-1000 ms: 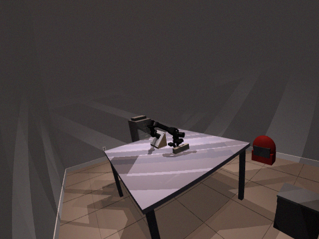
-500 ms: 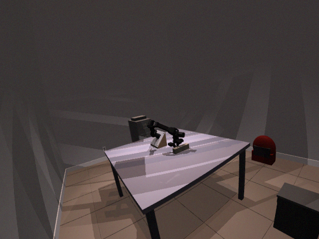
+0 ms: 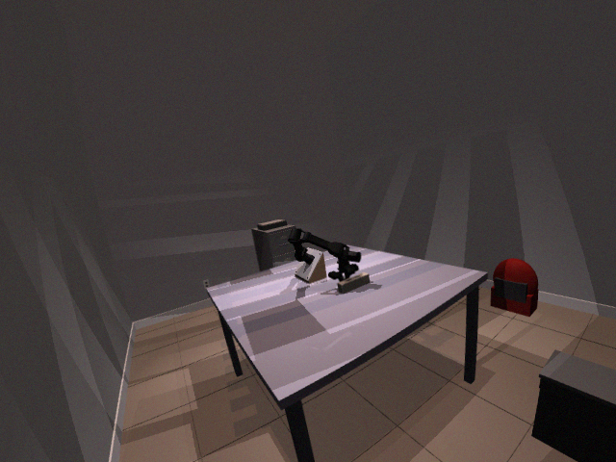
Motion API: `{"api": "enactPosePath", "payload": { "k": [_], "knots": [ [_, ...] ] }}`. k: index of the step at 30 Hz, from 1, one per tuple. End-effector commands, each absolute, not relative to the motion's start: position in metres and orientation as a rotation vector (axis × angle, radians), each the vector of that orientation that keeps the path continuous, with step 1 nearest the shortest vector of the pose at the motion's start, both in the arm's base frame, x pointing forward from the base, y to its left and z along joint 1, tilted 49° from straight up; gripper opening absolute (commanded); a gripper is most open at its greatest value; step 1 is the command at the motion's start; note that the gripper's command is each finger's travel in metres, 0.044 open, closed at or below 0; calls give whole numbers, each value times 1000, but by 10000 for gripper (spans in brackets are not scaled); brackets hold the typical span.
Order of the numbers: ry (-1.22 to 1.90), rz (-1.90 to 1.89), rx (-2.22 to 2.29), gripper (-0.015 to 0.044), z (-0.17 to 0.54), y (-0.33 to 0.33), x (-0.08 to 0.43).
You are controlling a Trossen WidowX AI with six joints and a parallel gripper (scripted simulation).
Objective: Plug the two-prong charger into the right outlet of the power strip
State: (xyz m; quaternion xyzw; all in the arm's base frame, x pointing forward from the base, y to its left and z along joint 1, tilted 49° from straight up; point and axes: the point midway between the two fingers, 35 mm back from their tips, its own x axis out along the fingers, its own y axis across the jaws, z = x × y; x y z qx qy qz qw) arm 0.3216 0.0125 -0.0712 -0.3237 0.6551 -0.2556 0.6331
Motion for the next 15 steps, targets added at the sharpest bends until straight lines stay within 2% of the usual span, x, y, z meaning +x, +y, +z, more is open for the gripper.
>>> {"api": "enactPosePath", "payload": {
  "k": [1, 15],
  "knots": [
    [1468, -588, -728, 0, -68, 16, 329],
    [1468, -588, -728, 0, -67, 16, 329]
  ]
}}
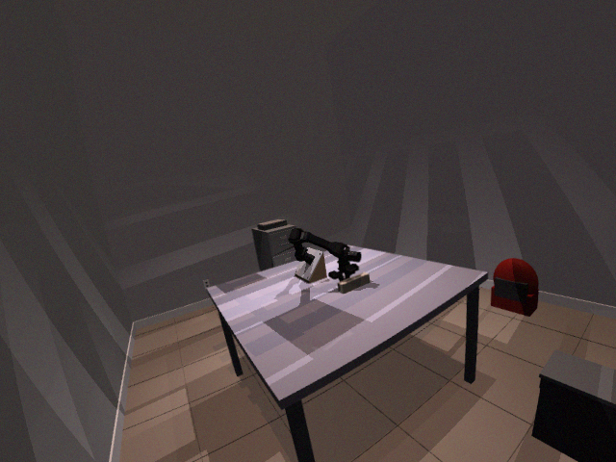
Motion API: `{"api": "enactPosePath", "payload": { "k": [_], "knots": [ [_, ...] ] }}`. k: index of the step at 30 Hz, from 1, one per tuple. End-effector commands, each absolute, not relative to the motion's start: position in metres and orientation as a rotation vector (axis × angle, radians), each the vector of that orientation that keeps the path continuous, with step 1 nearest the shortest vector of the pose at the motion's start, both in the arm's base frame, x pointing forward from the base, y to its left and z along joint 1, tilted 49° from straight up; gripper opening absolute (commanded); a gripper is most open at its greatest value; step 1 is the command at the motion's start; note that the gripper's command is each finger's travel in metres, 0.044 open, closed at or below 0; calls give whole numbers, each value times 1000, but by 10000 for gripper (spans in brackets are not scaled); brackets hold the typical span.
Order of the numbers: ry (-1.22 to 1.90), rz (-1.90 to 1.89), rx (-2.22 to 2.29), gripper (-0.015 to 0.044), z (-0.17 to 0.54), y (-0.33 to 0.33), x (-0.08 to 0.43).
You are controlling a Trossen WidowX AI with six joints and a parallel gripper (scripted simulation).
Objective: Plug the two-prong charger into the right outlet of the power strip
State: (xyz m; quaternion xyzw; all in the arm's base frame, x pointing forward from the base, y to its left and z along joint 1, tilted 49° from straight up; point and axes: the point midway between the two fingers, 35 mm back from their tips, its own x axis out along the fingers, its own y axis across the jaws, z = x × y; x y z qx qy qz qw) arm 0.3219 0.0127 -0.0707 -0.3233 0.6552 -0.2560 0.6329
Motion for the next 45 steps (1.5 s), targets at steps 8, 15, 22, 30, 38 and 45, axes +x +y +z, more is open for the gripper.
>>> {"api": "enactPosePath", "payload": {
  "k": [8, 15, 22, 30, 38, 45],
  "knots": [
    [1468, -588, -728, 0, -68, 15, 330],
    [1468, -588, -728, 0, -68, 15, 330],
    [1468, -588, -728, 0, -69, 14, 330],
    [1468, -588, -729, 0, -70, 13, 330],
    [1468, -588, -729, 0, -71, 13, 330],
    [1468, -588, -729, 0, -71, 12, 330]
  ]
}}
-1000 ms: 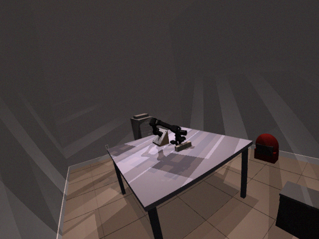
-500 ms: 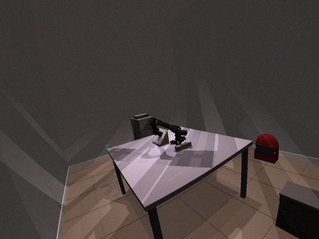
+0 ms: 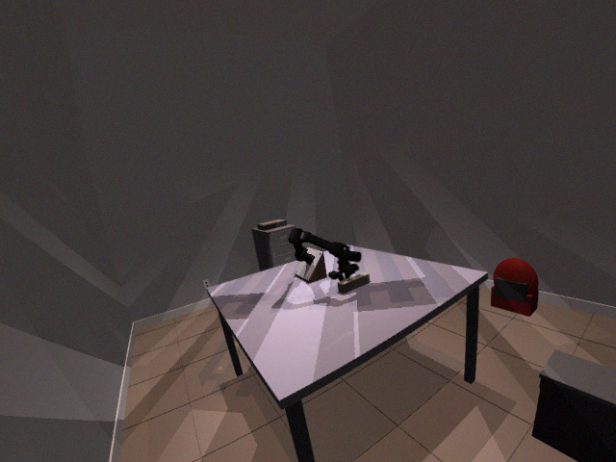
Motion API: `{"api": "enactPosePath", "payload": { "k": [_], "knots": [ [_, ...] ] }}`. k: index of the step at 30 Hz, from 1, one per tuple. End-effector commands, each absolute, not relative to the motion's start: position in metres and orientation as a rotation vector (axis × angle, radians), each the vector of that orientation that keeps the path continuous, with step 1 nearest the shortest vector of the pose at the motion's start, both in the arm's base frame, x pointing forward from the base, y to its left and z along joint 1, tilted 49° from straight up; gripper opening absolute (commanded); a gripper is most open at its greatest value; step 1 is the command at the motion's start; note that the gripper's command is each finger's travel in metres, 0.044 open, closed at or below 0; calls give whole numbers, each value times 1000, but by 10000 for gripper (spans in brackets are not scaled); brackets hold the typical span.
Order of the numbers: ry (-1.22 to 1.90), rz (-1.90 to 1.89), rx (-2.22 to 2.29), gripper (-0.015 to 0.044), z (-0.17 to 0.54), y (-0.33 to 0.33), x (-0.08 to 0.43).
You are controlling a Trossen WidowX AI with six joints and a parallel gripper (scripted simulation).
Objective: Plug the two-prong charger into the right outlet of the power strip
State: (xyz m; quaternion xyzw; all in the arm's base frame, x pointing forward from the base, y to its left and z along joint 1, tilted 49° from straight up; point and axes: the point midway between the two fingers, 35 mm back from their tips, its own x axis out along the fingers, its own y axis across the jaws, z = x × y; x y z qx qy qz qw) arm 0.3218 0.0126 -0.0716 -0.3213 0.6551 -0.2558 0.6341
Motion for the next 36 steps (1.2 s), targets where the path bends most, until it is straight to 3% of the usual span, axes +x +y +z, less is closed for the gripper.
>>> {"api": "enactPosePath", "payload": {
  "k": [1, 15, 31, 36],
  "knots": [
    [1468, -588, -729, 0, -71, 12, 330],
    [1498, -584, -735, 0, -72, 13, 322],
    [1498, -584, -735, 420, -72, 13, 322],
    [1496, -585, -735, 440, -72, 12, 321]
  ]
}}
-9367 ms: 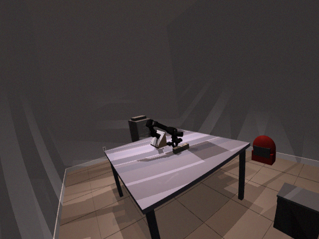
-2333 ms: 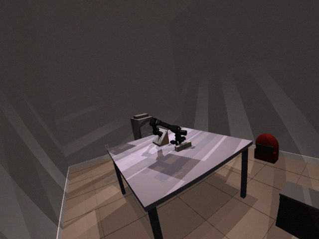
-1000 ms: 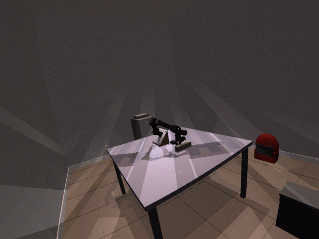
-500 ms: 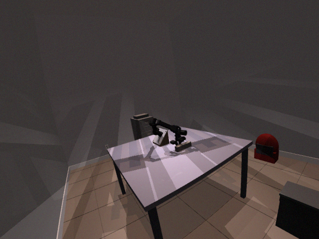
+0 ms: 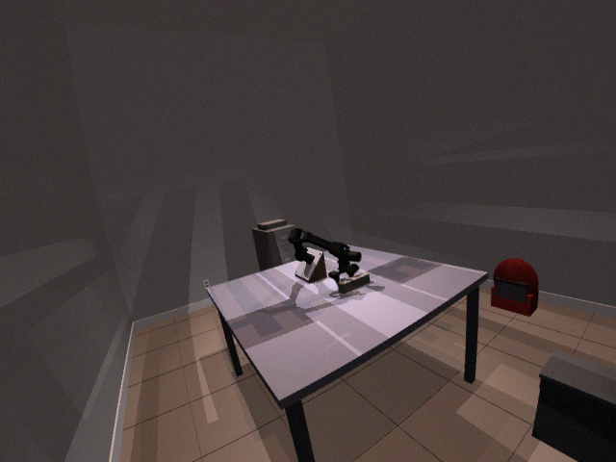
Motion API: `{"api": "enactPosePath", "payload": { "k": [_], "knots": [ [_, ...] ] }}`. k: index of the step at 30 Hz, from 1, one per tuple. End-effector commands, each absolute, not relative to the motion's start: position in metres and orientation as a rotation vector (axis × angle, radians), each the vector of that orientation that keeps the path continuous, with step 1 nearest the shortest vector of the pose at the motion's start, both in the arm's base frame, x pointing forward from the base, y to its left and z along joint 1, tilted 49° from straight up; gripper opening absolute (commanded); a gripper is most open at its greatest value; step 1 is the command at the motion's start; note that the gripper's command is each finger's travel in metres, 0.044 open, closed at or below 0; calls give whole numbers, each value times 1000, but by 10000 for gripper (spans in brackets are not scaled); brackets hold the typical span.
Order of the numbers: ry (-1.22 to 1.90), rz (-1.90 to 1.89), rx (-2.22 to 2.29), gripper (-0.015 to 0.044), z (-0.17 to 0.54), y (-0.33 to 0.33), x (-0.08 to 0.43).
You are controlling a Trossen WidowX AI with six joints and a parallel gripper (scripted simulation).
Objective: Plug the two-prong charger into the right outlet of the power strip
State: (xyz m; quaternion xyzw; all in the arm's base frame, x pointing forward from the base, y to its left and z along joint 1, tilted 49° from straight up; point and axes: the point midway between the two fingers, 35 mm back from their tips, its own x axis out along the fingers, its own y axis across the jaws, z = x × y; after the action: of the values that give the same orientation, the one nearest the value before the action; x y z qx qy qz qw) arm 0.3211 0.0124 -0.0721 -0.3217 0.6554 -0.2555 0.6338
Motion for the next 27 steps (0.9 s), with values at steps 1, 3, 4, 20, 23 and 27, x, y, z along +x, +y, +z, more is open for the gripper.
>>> {"api": "enactPosePath", "payload": {
  "k": [1, 3, 4, 20, 23, 27],
  "knots": [
    [1495, -585, -735, 440, -72, 12, 320],
    [1494, -585, -734, 440, -72, 12, 320],
    [1493, -585, -734, 440, -72, 12, 319],
    [1482, -586, -732, 440, -72, 12, 315],
    [1480, -587, -731, 440, -72, 12, 314],
    [1477, -587, -731, 440, -72, 11, 313]
  ]
}}
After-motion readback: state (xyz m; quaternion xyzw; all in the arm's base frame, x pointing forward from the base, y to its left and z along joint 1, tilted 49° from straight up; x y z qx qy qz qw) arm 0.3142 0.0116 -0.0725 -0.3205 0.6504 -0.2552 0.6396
